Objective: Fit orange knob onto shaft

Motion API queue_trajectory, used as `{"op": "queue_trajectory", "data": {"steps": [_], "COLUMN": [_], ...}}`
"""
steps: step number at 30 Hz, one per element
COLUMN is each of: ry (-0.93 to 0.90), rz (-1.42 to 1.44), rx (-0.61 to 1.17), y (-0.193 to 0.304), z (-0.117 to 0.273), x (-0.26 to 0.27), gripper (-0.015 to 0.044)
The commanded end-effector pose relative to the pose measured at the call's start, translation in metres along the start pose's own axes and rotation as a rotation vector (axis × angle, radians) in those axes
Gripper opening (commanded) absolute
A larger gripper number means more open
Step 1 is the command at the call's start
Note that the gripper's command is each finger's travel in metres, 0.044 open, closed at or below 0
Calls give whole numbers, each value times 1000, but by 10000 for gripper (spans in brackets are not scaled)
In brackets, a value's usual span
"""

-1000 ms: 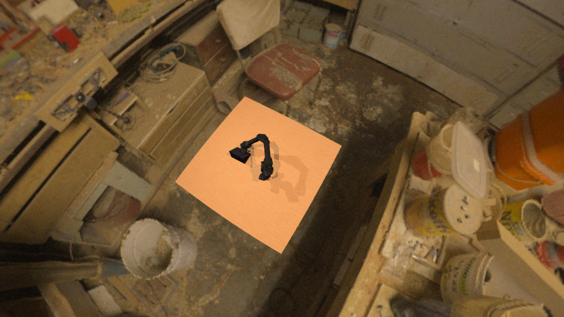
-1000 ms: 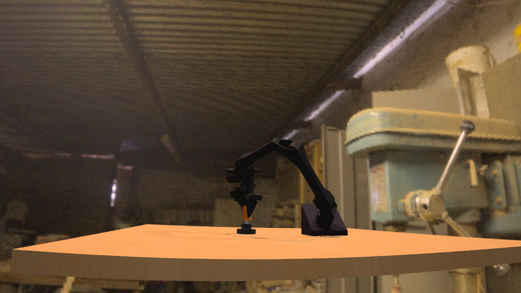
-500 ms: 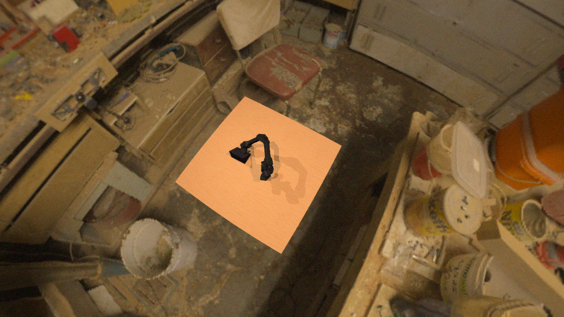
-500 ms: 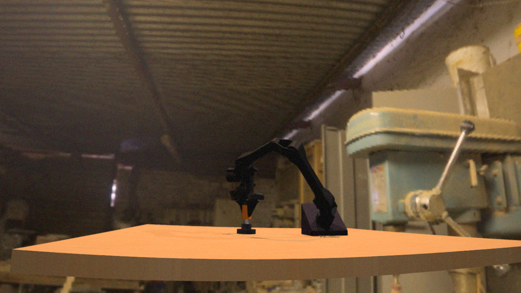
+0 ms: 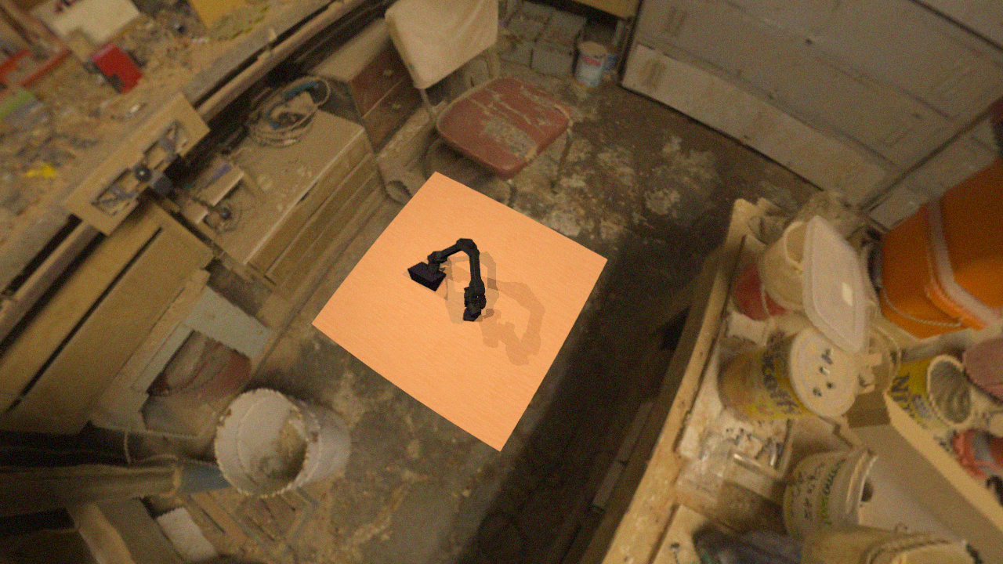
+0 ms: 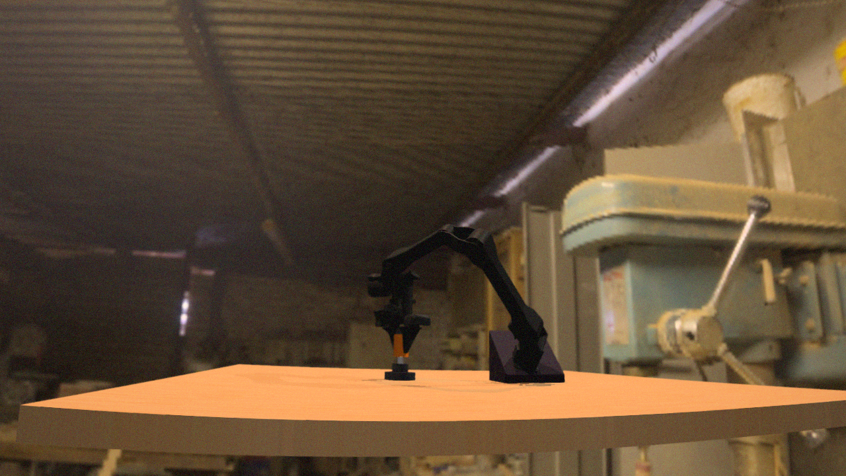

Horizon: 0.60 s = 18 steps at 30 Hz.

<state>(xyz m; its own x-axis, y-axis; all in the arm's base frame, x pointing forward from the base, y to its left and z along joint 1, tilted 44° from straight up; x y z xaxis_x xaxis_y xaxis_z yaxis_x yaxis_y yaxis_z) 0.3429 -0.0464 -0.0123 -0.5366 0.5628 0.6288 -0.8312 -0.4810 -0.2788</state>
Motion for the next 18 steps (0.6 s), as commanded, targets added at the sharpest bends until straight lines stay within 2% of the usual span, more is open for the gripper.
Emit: {"op": "queue_trajectory", "data": {"steps": [1,18], "ry": [6,6], "rz": [8,8], "rx": [-2,-2], "y": [-2,0], "z": [4,0], "x": [1,0], "gripper": [0,0]}}
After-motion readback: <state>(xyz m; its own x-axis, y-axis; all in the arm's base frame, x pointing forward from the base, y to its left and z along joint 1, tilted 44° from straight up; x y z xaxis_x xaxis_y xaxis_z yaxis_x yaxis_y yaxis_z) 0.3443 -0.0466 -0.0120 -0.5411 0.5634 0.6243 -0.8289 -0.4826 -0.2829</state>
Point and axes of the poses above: the point midway between the two fingers, 35 mm back from their tips, its own z axis back along the fingers, its own x axis across the jaws, y = z × x, the point moved 2 cm from there along z, back along the fingers, and after that the axes turned 1 degree about -z, right-handed, at the moved point
